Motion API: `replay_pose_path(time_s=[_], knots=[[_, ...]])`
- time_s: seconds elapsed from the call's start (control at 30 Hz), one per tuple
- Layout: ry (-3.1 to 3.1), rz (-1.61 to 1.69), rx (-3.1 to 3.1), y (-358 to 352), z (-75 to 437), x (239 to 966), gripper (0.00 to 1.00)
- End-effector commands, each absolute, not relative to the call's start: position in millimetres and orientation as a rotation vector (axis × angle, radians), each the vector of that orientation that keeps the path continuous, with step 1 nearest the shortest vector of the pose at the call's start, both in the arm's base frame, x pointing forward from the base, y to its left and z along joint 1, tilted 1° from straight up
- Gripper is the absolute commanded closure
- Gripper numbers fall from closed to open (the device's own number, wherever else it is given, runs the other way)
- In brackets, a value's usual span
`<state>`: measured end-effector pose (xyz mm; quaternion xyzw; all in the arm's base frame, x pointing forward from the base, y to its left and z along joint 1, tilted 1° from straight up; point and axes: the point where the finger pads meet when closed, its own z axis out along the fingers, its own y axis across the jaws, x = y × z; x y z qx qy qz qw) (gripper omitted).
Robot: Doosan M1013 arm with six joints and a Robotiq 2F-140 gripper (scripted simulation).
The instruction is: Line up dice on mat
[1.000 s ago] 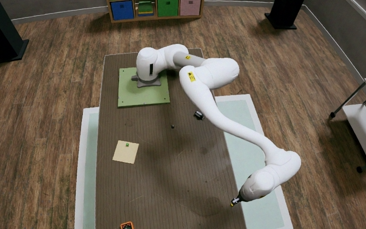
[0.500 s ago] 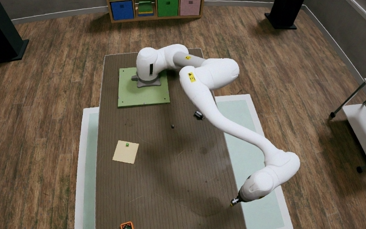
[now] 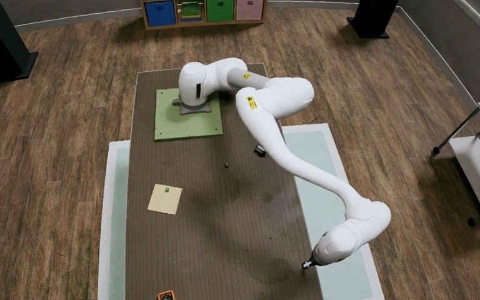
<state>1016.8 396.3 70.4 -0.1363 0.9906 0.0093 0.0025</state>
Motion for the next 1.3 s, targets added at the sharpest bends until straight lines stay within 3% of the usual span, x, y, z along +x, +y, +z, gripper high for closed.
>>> replay_pose_path(time_s=[0.0,1.27], knots=[[3.105,0.031,-0.427,397,69,1017,0.73],[3.105,0.031,-0.427,397,50,1018,0.73]])
